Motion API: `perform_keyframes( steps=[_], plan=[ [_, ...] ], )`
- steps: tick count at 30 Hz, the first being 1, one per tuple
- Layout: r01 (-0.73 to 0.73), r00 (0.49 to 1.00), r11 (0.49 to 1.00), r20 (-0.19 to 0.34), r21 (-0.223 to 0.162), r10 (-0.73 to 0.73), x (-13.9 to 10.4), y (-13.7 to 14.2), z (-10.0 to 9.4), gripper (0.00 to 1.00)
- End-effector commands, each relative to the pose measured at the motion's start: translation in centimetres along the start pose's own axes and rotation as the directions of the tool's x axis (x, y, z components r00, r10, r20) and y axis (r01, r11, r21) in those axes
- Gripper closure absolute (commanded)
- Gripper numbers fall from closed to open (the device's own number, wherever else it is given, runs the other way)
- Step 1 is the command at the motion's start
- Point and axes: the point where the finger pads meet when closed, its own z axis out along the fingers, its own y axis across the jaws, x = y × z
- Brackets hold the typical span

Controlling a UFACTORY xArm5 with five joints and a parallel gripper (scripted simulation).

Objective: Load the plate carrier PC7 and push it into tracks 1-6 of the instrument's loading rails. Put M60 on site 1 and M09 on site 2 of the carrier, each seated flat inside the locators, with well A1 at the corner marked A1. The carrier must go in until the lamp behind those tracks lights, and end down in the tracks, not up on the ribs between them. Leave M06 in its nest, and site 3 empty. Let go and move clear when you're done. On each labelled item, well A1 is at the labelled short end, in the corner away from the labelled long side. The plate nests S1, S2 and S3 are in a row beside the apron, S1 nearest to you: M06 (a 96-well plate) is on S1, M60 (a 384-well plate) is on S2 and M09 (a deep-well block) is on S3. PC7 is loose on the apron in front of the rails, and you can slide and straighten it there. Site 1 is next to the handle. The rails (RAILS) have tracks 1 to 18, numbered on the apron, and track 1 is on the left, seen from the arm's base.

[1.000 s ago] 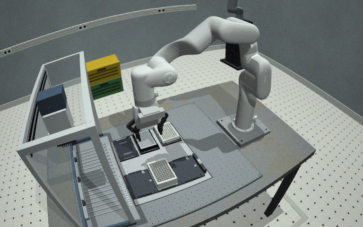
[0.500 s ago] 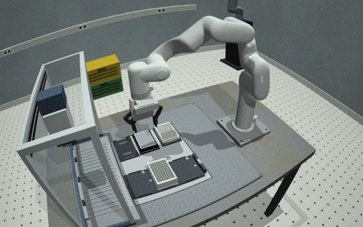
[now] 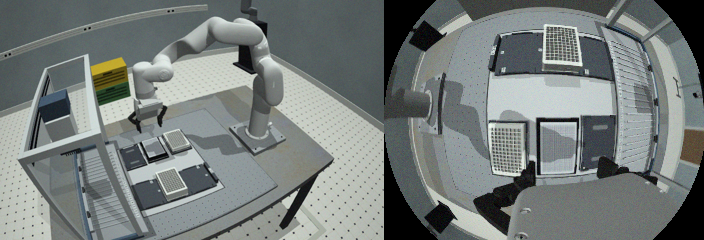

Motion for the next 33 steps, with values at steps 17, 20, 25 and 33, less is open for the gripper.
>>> perform_keyframes(
  steps=[17,20,25,33],
  plan=[
    [0.001,1.0,1.0,-0.003,-0.005,-0.001,-0.2,0.1,0.7,0.0],
    [0.001,1.0,1.0,-0.003,-0.005,-0.001,-0.2,0.1,1.2,0.0],
    [0.001,1.0,1.0,-0.003,-0.005,-0.001,-0.2,0.1,2.0,0.0],
    [0.001,1.0,1.0,-0.003,-0.005,-0.001,-0.2,0.1,3.0,0.0]
  ],
)
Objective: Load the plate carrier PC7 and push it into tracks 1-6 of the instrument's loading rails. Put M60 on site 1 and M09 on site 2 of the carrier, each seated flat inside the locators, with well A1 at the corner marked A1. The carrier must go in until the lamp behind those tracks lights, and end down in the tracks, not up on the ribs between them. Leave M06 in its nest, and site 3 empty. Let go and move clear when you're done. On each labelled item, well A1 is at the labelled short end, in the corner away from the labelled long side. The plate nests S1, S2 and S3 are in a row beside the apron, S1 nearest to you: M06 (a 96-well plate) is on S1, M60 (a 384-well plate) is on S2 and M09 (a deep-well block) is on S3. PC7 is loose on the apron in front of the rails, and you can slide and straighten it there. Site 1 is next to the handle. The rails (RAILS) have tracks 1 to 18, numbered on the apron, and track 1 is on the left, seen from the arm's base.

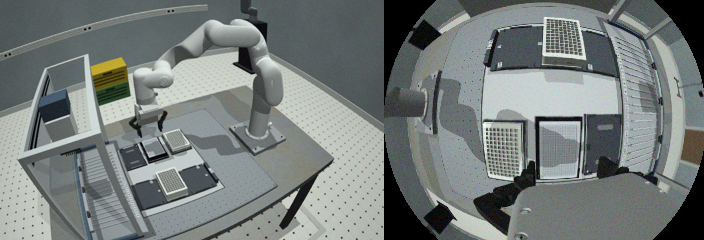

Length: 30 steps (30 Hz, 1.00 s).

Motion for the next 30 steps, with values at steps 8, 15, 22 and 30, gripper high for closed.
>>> perform_keyframes(
  steps=[8,15,22,30],
  plan=[
    [0.0,1.0,1.0,-0.003,-0.004,0.0,0.0,0.1,1.7,0.0],
    [0.0,1.0,1.0,-0.003,-0.004,0.0,0.0,0.1,2.5,0.0],
    [0.0,1.0,1.0,-0.003,-0.004,0.0,0.0,0.1,3.7,0.0],
    [0.0,1.0,1.0,-0.003,-0.004,0.0,0.0,0.1,4.7,0.0]
  ],
)
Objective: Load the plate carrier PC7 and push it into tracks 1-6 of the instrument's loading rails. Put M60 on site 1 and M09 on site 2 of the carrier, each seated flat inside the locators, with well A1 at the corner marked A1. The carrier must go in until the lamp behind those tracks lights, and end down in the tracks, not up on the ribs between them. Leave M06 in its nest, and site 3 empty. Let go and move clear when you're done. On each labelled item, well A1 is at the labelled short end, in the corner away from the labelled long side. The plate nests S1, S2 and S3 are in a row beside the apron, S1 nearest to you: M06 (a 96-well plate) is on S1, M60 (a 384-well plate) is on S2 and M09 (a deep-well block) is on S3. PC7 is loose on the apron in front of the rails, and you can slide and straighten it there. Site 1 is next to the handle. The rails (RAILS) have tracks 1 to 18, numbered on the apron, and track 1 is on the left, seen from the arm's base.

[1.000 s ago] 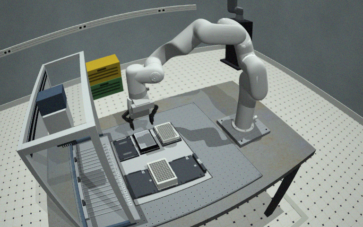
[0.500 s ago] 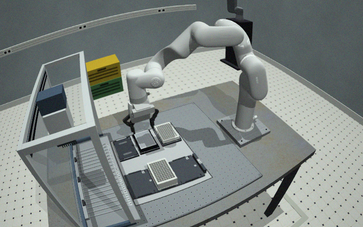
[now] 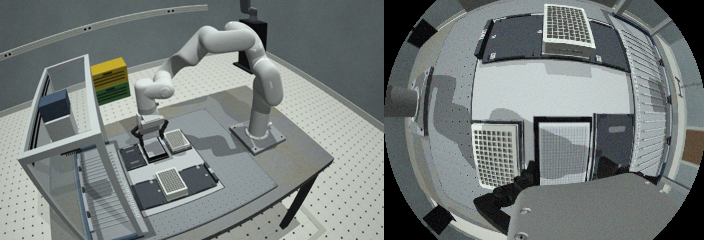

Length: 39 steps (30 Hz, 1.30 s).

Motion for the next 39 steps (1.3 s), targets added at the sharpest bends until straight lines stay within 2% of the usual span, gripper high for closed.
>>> perform_keyframes(
  steps=[1,10,24,39],
  plan=[
    [0.0,1.0,1.0,-0.002,-0.006,0.0,0.0,0.2,0.2,0.0],
    [0.0,1.0,1.0,-0.002,-0.006,0.0,0.0,0.2,1.7,0.0],
    [0.0,1.0,1.0,-0.002,-0.006,0.0,0.0,0.2,1.8,0.0],
    [0.0,1.0,1.0,-0.002,-0.006,0.0,0.0,0.2,2.6,0.0]
  ],
)
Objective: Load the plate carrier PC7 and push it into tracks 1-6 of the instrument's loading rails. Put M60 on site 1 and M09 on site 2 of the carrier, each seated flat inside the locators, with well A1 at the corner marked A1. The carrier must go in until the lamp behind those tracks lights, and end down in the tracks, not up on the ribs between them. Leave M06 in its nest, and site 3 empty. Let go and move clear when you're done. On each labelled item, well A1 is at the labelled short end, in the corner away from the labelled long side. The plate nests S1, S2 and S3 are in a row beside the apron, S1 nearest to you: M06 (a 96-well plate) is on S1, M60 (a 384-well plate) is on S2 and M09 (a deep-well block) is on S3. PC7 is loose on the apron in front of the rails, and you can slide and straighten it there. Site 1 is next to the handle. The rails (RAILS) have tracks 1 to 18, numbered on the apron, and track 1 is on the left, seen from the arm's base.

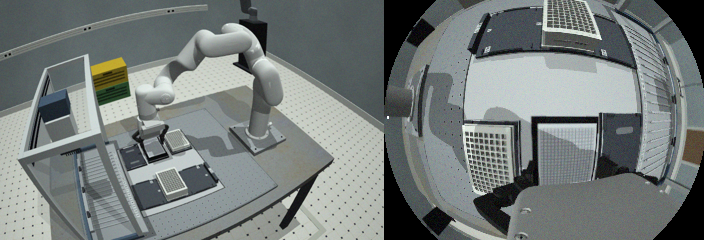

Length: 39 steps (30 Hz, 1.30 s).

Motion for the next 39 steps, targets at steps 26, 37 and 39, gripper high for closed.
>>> perform_keyframes(
  steps=[26,37,39],
  plan=[
    [0.0,1.0,1.0,-0.003,-0.004,0.0,0.0,0.1,1.2,0.0],
    [0.0,1.0,1.0,-0.003,-0.004,0.0,0.0,0.1,1.2,0.0],
    [0.0,1.0,1.0,-0.003,-0.004,0.0,0.0,0.1,1.1,1.0]
  ],
)
